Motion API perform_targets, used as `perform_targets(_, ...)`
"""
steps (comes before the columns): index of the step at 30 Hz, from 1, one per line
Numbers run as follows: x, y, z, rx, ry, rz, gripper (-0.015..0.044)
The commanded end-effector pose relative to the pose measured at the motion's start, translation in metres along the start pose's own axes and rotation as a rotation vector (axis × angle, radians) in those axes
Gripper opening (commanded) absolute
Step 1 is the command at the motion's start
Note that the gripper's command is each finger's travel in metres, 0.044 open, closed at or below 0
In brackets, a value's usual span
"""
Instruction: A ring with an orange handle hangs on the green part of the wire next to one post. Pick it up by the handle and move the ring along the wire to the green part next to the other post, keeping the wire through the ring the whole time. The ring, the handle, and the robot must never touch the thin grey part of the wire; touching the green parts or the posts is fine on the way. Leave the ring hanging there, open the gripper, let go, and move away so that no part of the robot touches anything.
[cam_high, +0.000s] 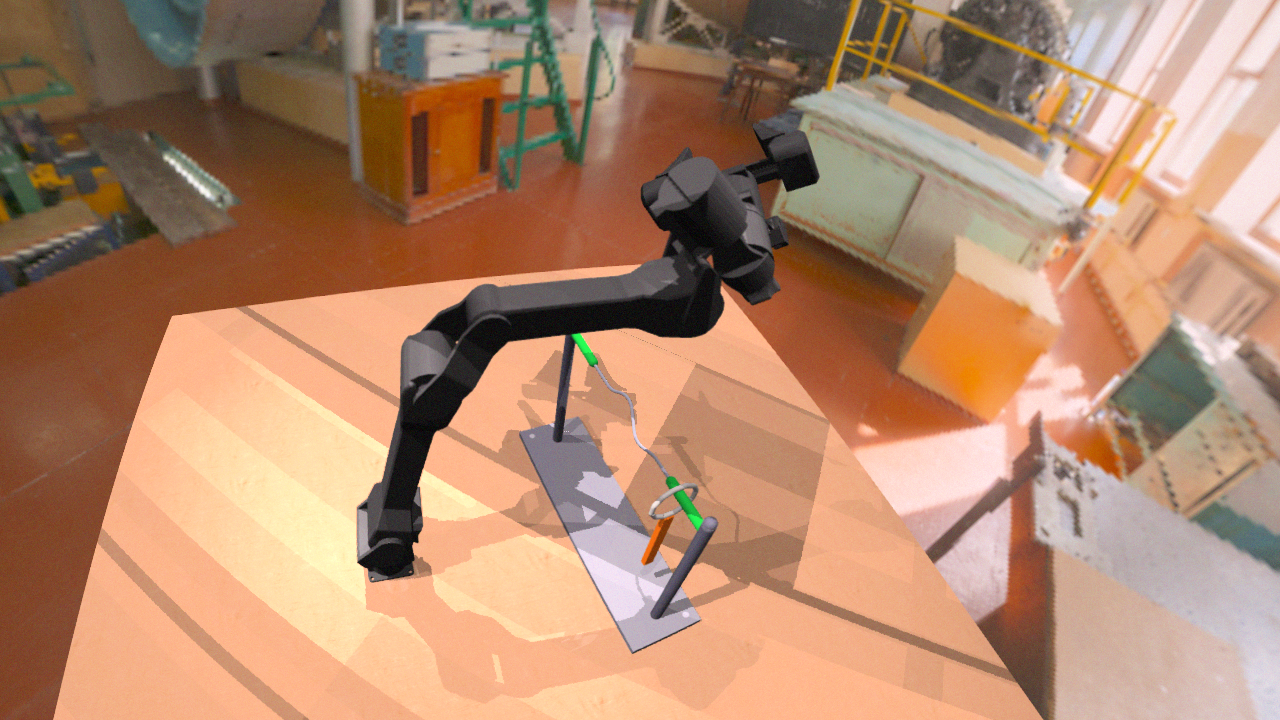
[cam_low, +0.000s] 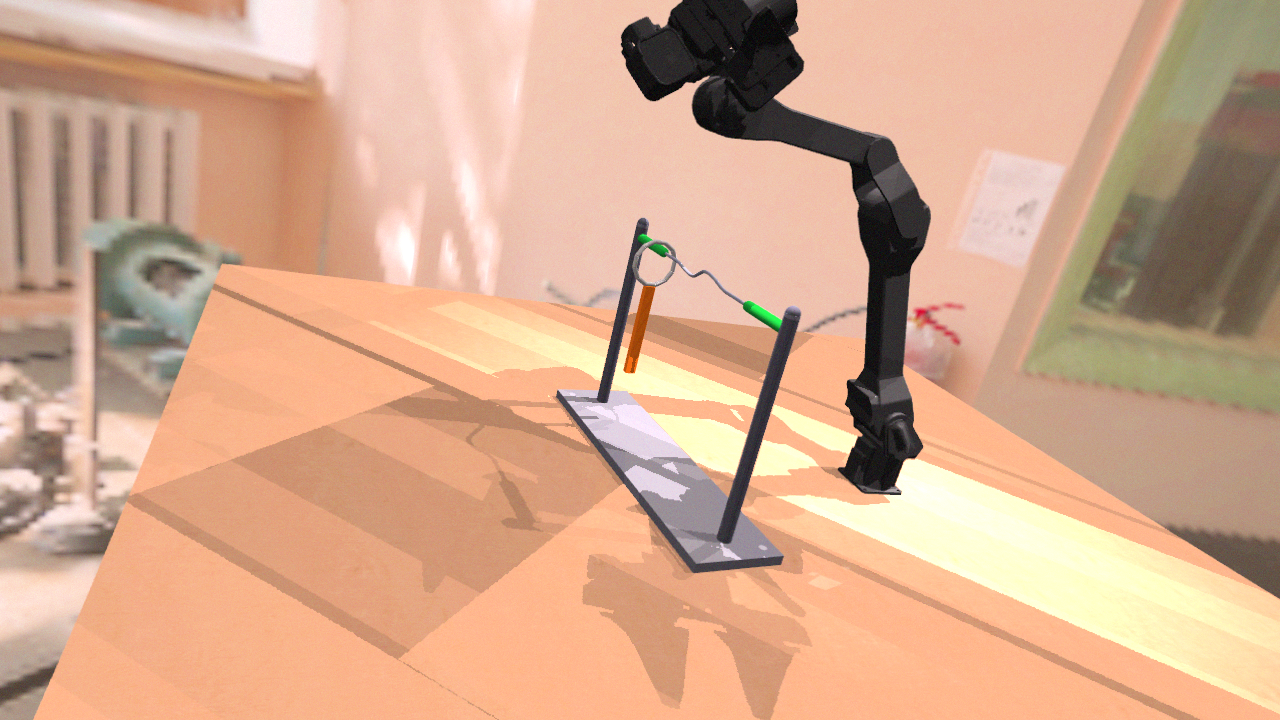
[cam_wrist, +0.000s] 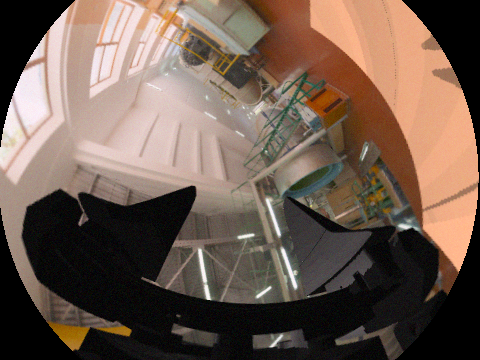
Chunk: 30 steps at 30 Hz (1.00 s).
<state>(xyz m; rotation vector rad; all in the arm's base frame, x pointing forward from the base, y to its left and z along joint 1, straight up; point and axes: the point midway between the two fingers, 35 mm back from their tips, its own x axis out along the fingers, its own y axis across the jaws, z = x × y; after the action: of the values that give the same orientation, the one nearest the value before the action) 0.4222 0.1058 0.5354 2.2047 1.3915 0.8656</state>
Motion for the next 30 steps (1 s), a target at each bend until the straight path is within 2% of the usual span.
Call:
perform_targets(1, -0.001, 0.0, 0.0, 0.003, -0.001, 0.002, 0.0374)
perform_targets(5, -0.014, 0.008, 0.012, 0.077, -0.028, 0.044, 0.0269)
perform_targets(9, -0.044, 0.023, 0.033, 0.217, -0.073, 0.138, 0.0164)
perform_targets(20, -0.142, 0.052, 0.084, 0.598, -0.13, 0.442, 0.016)
perform_targets(30, -0.254, 0.06, 0.116, 0.938, -0.072, 0.791, 0.016)
